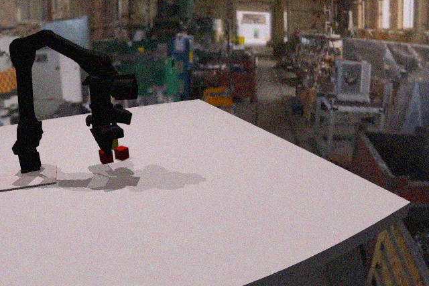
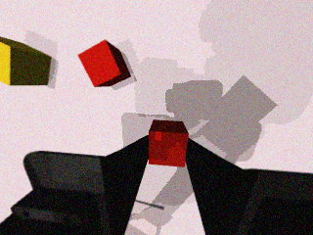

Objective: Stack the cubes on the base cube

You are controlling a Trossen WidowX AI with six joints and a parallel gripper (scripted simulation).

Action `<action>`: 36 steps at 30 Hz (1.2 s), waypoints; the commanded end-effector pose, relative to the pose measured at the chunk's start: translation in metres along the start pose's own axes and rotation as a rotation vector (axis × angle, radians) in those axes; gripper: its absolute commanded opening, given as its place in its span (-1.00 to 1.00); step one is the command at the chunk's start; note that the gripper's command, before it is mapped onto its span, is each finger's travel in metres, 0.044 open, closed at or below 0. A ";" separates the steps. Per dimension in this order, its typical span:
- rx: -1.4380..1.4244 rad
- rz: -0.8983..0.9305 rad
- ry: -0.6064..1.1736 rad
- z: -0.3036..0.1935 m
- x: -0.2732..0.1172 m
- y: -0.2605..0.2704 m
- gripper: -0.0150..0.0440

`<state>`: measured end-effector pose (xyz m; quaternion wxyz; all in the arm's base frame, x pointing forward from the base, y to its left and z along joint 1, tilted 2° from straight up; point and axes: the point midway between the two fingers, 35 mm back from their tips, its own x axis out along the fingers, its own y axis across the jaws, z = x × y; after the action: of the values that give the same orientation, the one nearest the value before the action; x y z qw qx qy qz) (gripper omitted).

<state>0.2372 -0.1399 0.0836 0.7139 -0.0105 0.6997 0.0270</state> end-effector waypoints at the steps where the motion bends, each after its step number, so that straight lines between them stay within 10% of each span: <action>1: 0.002 -0.008 -0.006 0.000 -0.015 -0.001 -0.14; 36: 0.204 -0.006 -0.007 0.017 -0.071 0.030 -0.14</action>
<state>0.2458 -0.1184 0.1583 0.7168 0.0416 0.6955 -0.0279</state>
